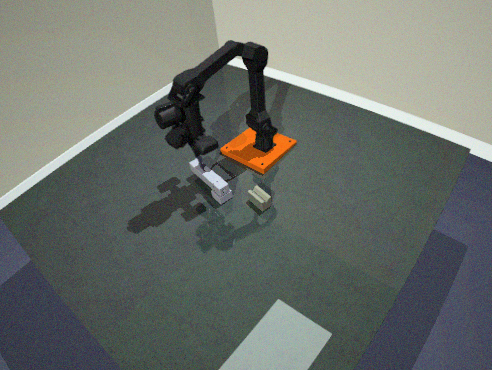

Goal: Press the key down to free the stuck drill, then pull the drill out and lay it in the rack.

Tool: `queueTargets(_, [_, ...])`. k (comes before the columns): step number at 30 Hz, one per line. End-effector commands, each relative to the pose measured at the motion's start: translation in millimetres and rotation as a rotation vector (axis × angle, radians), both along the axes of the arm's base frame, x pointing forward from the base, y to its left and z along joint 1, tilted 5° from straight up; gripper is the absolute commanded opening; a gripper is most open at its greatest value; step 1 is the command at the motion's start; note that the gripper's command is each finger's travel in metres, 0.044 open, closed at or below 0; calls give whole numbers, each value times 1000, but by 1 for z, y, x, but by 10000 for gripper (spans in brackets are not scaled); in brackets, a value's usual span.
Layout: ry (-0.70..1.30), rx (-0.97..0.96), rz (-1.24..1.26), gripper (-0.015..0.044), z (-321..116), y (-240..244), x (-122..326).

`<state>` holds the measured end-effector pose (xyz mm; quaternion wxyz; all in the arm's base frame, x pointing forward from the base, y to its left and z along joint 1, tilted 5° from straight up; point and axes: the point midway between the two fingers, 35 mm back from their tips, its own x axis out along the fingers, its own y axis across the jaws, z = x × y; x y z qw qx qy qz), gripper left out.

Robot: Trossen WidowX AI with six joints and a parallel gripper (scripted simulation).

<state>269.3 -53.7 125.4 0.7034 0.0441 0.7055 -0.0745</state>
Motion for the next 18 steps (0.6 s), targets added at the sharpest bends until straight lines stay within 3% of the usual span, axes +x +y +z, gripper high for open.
queueTargets(1, [48,9,3,0,-15,1,-8])
queueTargets(18, [48,9,3,0,-22,2,-9])
